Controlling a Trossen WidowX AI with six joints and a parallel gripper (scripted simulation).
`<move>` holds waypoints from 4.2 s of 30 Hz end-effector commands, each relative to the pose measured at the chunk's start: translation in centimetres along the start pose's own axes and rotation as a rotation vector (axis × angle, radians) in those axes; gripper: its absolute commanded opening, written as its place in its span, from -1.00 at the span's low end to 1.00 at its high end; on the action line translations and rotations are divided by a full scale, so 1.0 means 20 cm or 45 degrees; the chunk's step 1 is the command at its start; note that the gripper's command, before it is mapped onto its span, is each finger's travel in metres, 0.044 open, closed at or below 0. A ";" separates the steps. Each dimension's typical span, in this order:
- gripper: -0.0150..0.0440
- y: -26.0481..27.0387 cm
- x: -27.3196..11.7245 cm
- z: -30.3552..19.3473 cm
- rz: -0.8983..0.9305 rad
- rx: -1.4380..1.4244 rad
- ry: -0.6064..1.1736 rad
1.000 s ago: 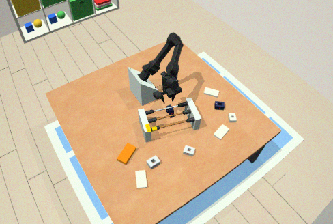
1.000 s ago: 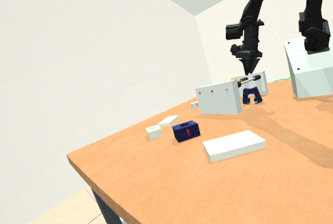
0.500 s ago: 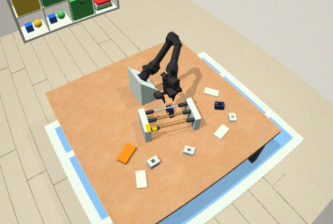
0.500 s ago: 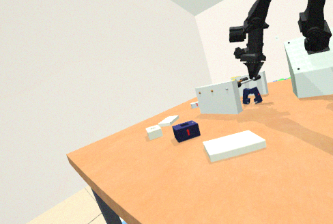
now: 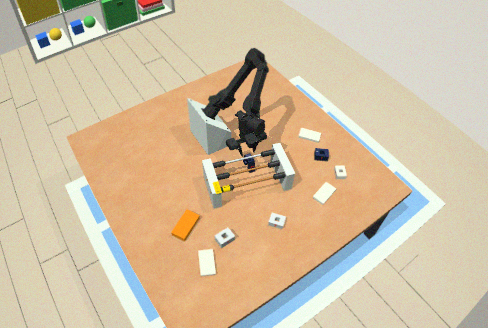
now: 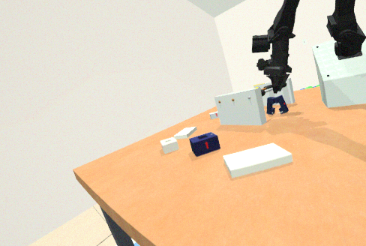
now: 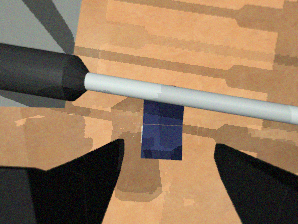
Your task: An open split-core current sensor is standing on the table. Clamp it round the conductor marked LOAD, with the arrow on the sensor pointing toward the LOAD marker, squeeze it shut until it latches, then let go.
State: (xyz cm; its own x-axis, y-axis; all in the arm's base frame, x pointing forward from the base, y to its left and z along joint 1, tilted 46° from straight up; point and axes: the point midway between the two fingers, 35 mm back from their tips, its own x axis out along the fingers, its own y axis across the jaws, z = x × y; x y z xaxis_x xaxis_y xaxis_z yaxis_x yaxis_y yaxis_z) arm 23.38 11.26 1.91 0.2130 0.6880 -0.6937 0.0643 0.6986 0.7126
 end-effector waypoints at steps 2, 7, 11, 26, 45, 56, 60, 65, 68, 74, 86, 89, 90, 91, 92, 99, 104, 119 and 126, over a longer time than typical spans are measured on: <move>0.49 -0.01 0.04 -0.01 -0.006 0.010 0.009; 0.49 0.00 0.08 -0.02 -0.004 0.010 0.009; 0.49 0.00 0.11 -0.02 -0.001 0.011 0.008; -0.02 0.01 0.11 -0.01 0.007 0.002 0.001; -0.49 0.02 0.08 -0.10 0.000 0.012 0.009; -0.49 0.03 0.04 -0.26 0.000 0.013 0.010; -0.49 0.03 0.04 -0.27 0.000 0.013 0.010; -0.31 0.03 0.04 -0.27 0.004 0.011 0.013; -0.05 0.03 0.04 -0.27 0.004 0.011 0.013; 0.49 0.03 0.04 -0.27 0.004 0.011 0.013; 0.49 0.03 -0.23 -0.27 -0.003 0.013 0.011; 0.49 0.03 -0.24 -0.27 -0.003 0.013 0.010; 0.49 0.03 -0.24 -0.27 -0.003 0.013 0.010; 0.58 0.03 -0.24 -0.27 -0.003 -0.004 0.013; 0.59 0.03 -0.24 -0.27 -0.004 -0.056 0.022; 0.59 0.04 -0.24 -0.21 0.031 -0.777 0.141; 0.59 0.04 -0.23 -0.17 0.107 -1.303 0.214; 0.59 0.03 -0.19 -0.11 0.265 -1.977 0.269; 0.59 0.02 -0.13 -0.12 0.262 -1.977 0.271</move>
State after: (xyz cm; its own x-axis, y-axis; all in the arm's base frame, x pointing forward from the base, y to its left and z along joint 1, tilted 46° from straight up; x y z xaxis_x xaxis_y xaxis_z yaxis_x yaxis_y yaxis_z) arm 20.60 9.81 4.21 -0.0434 0.7105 -0.7023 -0.9957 0.0268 0.0886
